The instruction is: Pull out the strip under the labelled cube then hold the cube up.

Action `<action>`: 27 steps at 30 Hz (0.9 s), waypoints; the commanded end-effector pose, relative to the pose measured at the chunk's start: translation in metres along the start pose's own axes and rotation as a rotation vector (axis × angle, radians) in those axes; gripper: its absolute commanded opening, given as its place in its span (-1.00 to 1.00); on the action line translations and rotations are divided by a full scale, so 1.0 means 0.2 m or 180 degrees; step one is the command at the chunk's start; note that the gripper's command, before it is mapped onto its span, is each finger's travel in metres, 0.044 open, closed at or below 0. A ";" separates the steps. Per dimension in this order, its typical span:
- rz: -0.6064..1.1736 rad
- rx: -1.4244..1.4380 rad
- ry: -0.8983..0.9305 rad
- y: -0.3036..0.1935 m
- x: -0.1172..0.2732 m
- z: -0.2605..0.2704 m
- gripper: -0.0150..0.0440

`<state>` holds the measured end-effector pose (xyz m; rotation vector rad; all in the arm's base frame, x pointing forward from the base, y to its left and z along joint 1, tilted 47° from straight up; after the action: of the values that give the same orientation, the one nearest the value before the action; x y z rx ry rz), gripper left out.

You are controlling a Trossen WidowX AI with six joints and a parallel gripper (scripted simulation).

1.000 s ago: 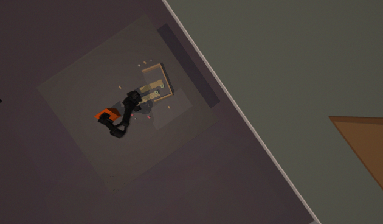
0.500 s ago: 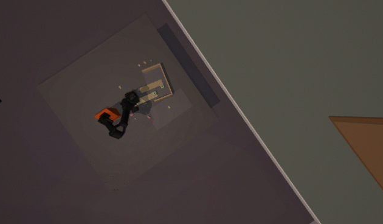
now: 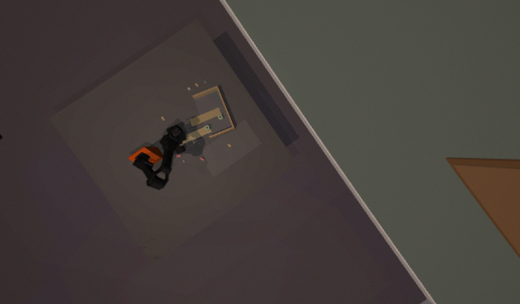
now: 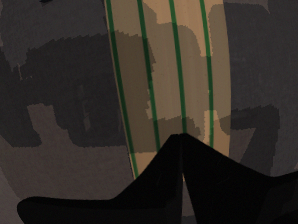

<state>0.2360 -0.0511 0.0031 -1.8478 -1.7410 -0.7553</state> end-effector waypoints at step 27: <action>0.0078 0.0028 0.0018 -0.25 -0.01 0.06 -0.49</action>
<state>0.1987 -0.0413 -0.0047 -1.8496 -1.7453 -0.7576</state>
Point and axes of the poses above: the point midway between the two fingers, 35 mm back from their tips, its own x axis back along the fingers, its own z axis across the jaws, y = z × x, the point moved 6 cm from there along x, back along the fingers, and after that the axes turned 12 degrees about x, right-handed, at the moved point
